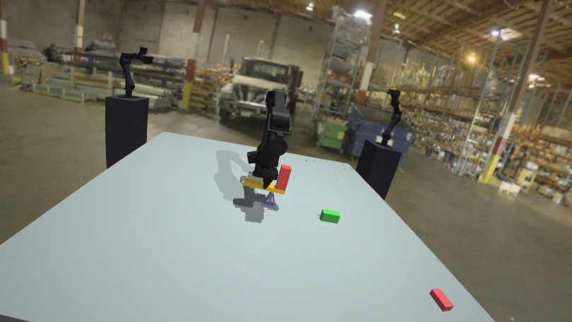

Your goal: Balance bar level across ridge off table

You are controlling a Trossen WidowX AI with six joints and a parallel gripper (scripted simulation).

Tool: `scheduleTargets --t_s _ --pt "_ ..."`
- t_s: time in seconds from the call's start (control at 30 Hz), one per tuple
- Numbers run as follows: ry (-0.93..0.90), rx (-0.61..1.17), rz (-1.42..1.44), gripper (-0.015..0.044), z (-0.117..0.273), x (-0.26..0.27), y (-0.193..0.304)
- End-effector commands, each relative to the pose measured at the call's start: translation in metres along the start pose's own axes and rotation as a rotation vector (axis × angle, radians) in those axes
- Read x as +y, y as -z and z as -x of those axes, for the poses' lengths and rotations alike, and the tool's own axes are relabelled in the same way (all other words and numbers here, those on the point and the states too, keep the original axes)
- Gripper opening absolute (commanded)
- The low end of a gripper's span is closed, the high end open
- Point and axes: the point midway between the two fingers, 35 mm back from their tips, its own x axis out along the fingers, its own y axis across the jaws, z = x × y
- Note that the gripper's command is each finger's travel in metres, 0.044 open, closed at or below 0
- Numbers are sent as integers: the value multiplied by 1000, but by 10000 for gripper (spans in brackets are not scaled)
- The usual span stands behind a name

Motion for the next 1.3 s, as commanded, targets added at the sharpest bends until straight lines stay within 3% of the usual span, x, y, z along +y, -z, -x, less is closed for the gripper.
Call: scheduleTargets --t_s 0.0,1.27 --pt "0 5 4 0 -1 0 1" --pt "0 5 4 0 -4 0 1"
